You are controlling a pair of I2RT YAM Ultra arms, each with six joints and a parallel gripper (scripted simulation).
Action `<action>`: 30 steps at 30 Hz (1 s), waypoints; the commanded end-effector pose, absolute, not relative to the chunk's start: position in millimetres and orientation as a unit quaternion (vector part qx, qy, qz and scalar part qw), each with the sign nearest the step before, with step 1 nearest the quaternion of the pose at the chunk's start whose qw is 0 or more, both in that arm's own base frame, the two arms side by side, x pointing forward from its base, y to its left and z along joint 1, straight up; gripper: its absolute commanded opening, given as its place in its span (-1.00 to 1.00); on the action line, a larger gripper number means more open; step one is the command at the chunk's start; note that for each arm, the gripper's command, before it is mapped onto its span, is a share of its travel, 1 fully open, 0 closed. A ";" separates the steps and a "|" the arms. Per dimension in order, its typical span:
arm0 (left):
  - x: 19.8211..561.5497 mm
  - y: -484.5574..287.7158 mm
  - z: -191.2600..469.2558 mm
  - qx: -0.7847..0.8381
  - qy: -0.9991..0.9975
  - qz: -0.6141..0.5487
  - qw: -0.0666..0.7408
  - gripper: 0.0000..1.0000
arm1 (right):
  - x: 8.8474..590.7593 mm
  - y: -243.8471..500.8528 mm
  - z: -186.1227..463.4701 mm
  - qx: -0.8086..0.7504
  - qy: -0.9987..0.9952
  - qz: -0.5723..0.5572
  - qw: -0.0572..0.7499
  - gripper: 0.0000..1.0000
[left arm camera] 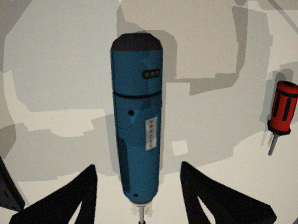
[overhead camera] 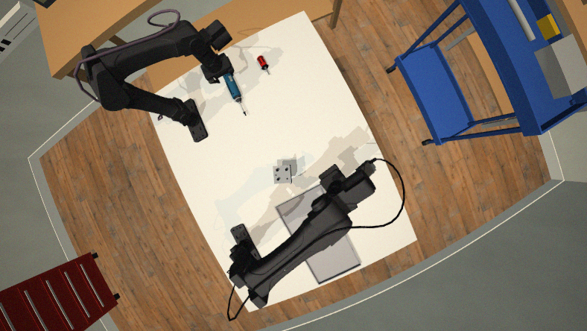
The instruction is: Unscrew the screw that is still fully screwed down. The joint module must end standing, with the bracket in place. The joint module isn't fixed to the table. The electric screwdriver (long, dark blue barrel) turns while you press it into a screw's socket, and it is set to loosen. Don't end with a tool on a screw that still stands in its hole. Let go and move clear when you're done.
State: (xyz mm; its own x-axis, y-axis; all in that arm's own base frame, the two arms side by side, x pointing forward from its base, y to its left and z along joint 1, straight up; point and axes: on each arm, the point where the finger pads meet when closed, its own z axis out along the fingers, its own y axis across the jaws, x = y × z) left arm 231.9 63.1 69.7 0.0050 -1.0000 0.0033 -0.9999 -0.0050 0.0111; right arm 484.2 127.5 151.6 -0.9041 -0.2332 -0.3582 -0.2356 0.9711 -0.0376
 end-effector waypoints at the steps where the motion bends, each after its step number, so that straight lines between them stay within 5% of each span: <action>1: 239.0 64.5 85.7 0.706 -0.708 0.008 -0.016 0.30 | 484.3 127.4 161.1 -0.120 0.974 0.005 0.191 0.72; 13: 239.0 64.5 85.7 0.706 -0.708 0.008 -0.016 0.30 | 484.3 127.4 161.1 -0.120 0.974 0.005 0.191 0.72; 30: 292.9 44.9 87.1 0.563 -0.815 -0.018 -0.135 0.30 | 484.3 127.4 161.1 -0.120 0.974 0.005 0.191 0.72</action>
